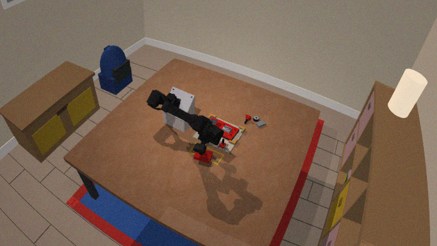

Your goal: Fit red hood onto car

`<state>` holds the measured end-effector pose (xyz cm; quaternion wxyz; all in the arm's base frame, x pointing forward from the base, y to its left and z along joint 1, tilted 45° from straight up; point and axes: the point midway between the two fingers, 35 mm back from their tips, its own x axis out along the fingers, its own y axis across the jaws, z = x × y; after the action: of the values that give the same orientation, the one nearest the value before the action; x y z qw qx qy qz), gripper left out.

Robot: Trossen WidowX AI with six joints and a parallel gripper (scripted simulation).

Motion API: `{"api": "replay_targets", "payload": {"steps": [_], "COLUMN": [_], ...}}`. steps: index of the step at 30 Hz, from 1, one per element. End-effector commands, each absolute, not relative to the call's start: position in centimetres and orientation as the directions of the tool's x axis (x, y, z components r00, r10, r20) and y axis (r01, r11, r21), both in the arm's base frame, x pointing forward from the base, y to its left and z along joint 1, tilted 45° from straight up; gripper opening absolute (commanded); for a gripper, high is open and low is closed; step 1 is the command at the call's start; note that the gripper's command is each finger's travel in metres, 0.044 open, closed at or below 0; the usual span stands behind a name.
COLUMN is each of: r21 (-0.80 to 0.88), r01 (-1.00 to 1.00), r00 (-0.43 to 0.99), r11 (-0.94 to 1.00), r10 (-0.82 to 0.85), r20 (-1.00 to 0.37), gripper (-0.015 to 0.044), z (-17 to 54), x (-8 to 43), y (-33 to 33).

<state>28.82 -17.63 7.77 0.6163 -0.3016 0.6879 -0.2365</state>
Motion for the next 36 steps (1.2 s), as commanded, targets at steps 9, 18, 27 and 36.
{"api": "replay_targets", "payload": {"steps": [9,18,27,36], "r21": [-0.697,-0.697,-0.698,-0.698], "r01": [-0.129,-0.129,-0.129,-0.129], "r00": [-0.064,-0.064,-0.065,-0.065], "r11": [0.705,0.705,0.705,0.704], "r10": [-0.708,-0.708,-0.708,-0.708], "r20": [-0.704,-0.704,-0.703,-0.703], "gripper": [0.0440,0.0440,0.0440,0.0440], "z": [7.1,6.7,6.2,5.8], "x": [28.6,28.6,28.5,28.5], "y": [-18.3,-18.8,-19.2,-19.6]}}
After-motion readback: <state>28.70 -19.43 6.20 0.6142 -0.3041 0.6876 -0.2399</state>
